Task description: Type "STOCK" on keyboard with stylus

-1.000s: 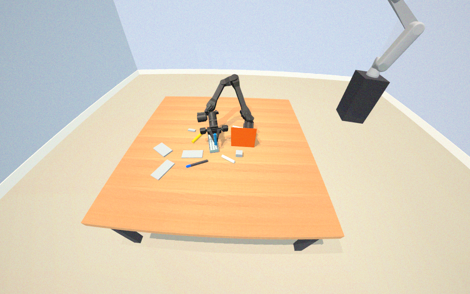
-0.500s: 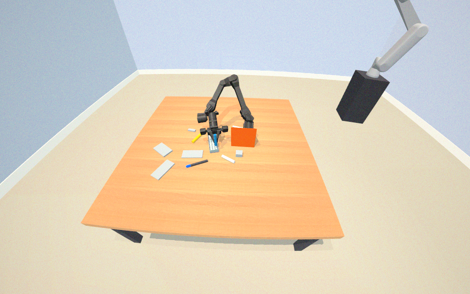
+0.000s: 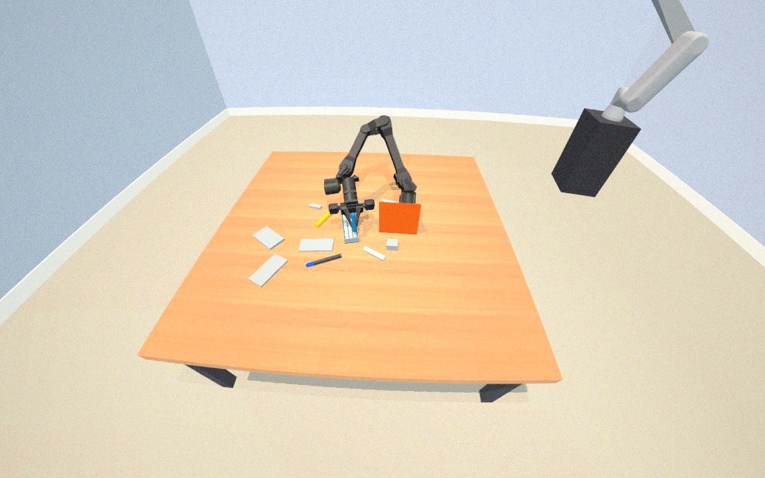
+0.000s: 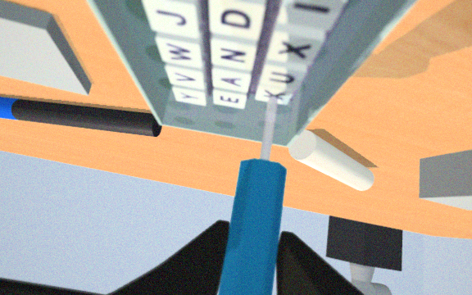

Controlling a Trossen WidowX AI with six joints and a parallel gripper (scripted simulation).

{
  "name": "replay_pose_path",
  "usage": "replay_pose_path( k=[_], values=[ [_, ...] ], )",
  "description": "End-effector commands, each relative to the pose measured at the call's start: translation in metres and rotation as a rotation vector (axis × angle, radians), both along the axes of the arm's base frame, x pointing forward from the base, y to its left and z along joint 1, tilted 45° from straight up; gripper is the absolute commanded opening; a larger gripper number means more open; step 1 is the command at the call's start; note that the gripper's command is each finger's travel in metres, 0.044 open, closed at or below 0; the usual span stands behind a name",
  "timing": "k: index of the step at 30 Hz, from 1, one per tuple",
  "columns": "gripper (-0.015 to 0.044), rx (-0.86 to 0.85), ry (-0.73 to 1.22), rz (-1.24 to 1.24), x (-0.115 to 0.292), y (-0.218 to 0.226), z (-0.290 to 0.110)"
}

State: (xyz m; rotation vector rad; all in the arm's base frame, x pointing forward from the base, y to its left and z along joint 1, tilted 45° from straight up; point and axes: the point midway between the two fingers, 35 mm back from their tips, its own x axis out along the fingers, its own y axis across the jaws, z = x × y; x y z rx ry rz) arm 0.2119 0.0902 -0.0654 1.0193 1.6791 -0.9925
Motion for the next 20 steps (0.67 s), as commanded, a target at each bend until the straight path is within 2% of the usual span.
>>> replay_pose_path(
  k=[1, 7, 20],
  values=[
    [0.0081, -0.004, -0.001, -0.002, 0.0, 0.005, 0.006],
    [0.0081, -0.002, -0.001, -0.002, -0.004, 0.024, 0.025],
    [0.0081, -0.006, 0.0, 0.002, -0.004, 0.023, 0.023]
  ],
)
